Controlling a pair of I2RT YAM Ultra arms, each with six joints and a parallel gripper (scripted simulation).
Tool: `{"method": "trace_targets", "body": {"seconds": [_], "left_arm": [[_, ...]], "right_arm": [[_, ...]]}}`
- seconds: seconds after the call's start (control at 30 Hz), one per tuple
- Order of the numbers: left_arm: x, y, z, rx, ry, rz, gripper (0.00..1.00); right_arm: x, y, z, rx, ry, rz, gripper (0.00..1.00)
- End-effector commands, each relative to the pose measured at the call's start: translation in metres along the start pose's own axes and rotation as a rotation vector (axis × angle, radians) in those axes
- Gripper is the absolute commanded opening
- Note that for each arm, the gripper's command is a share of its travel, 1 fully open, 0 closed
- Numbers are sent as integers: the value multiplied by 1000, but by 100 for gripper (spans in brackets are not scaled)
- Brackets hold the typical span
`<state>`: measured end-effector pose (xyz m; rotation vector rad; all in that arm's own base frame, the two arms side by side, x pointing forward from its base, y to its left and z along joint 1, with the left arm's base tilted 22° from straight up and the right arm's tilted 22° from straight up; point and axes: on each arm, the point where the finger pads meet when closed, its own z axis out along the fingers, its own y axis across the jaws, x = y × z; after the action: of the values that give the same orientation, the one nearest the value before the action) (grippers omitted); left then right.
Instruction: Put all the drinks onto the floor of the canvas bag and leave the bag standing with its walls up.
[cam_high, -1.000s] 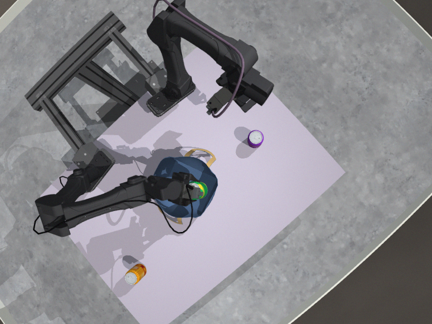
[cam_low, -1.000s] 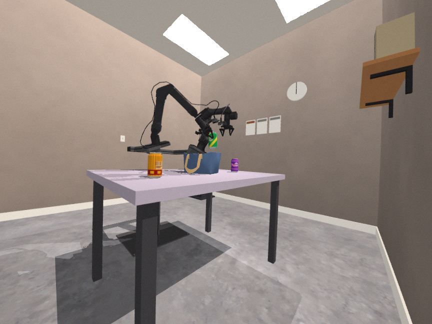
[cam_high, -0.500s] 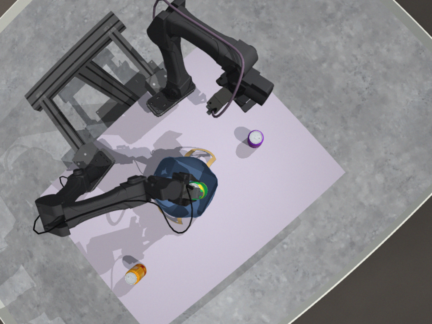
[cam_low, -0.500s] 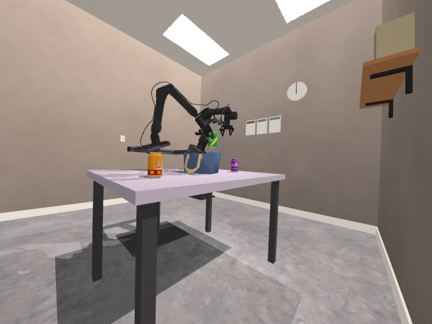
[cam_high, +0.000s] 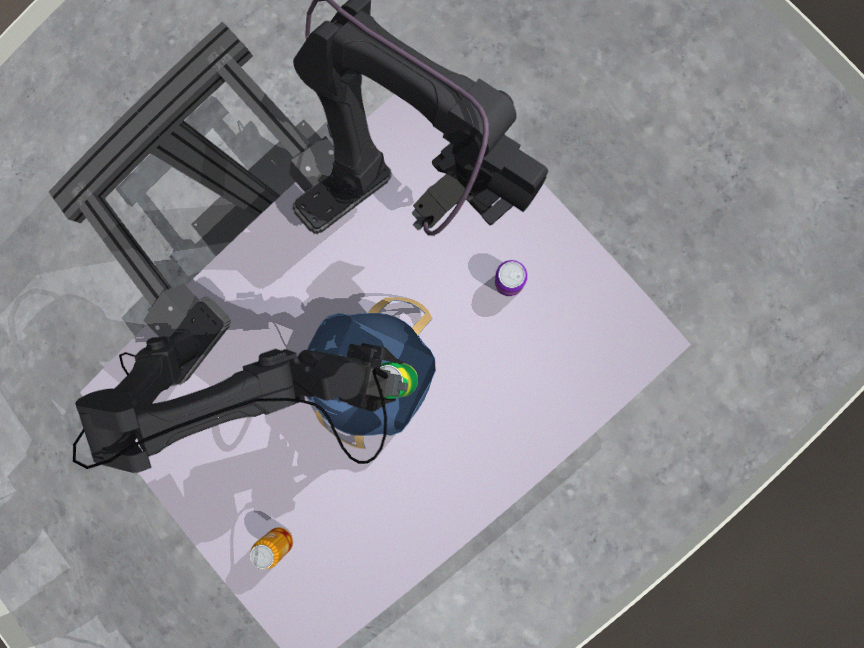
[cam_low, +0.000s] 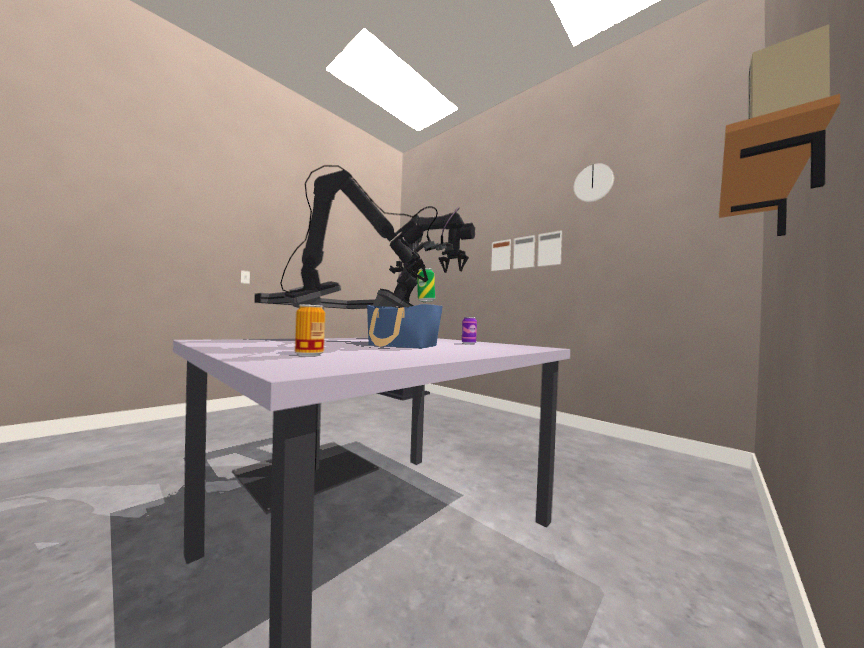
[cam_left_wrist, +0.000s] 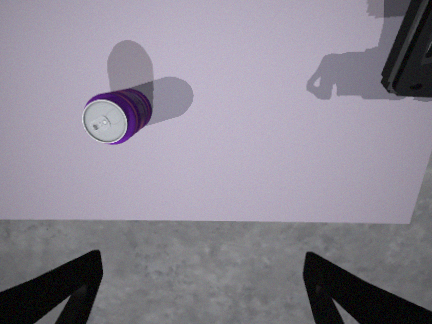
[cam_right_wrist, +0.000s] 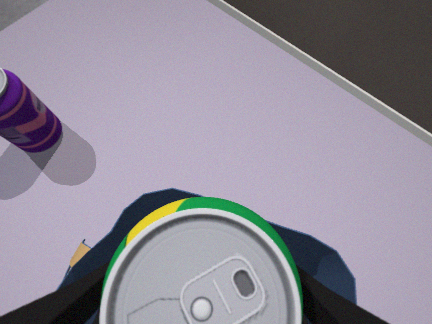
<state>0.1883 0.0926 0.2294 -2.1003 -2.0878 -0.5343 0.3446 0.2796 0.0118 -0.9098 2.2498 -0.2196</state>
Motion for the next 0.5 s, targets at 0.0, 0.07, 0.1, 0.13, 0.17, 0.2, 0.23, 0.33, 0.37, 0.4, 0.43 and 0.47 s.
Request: {"method": "trace_targets", "body": {"seconds": [0.0, 0.07, 0.1, 0.13, 0.17, 0.2, 0.23, 0.33, 0.37, 0.4, 0.43, 0.47], "left_arm": [[-3, -2, -3, -16, -12, -5, 100], [-3, -2, -3, -16, -12, -5, 100], [-3, -2, -3, -16, -12, -5, 100], [-3, -2, -3, -16, -12, -5, 100], [-3, -2, -3, -16, -12, -5, 100], [-3, -2, -3, -16, -12, -5, 100], [-3, -2, -3, -16, -12, -5, 100], [-3, -2, -3, -16, -12, -5, 100], [-3, -2, -3, -16, -12, -5, 100], [-3, -2, -3, -16, -12, -5, 100], [-3, -2, -3, -16, -12, -5, 100], [-3, -2, -3, -16, -12, -5, 100]], "right_arm": [[-39, -2, -12, -6, -132, 37, 70], [-47, -5, -10, -1, -145, 46, 70], [-41, -7, 0, 3, -125, 47, 70], [-39, -4, 1, 0, -121, 41, 70], [-14, 3, 3, -9, -91, 16, 70], [-19, 5, 0, -13, -107, 17, 70], [-27, 7, 1, -16, -107, 12, 70], [-41, -10, 0, 10, -138, 51, 70], [-25, -2, 9, 8, -102, 27, 70], [-8, 5, 12, -9, -73, 6, 70], [-3, 8, 9, -16, -69, -4, 70], [-15, 1, 9, -8, -90, 16, 70]]}}
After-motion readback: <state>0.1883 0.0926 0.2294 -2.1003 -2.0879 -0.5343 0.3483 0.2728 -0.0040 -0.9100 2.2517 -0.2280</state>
